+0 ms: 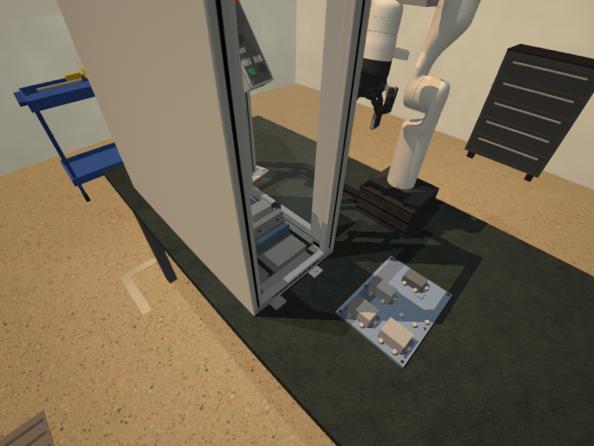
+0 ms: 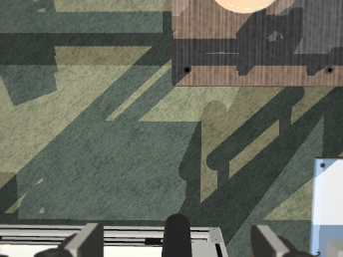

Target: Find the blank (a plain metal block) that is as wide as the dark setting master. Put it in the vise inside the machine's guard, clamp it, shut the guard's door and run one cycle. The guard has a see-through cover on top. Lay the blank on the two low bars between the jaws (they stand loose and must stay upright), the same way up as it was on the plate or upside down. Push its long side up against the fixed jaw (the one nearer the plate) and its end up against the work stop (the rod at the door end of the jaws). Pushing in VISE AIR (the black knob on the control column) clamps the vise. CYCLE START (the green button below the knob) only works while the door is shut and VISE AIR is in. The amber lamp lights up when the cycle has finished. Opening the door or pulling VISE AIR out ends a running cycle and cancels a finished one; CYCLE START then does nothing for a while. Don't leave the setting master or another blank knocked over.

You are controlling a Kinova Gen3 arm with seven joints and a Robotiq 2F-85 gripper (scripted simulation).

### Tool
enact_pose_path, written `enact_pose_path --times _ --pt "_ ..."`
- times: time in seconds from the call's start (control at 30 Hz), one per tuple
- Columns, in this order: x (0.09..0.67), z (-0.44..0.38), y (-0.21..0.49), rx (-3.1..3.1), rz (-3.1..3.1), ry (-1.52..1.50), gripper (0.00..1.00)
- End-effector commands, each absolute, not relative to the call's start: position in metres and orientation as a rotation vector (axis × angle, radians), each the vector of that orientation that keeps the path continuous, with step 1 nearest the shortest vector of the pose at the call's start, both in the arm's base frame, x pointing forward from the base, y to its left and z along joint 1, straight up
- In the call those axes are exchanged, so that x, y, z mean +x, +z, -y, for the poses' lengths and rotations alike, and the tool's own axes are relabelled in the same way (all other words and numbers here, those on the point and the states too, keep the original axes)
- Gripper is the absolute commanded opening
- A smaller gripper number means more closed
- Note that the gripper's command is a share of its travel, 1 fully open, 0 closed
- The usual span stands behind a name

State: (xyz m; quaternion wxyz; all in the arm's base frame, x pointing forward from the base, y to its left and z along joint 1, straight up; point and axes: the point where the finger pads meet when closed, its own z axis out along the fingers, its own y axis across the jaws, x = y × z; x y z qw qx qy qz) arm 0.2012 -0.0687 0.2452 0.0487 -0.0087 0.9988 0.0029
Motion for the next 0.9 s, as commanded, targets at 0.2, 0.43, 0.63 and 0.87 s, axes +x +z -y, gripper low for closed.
enact_pose_path --times 0.2,0.43,0.63,0.87 --pt "0.202 0.069 0.302 -0.028 -3.141 0.007 0.80" --pt "0.202 0.069 0.302 -0.028 -3.141 0.007 0.80" --pt "0.202 0.069 0.361 -0.028 -3.141 0.007 0.80" --pt "0.202 0.069 0.361 -0.028 -3.141 0.007 0.80"
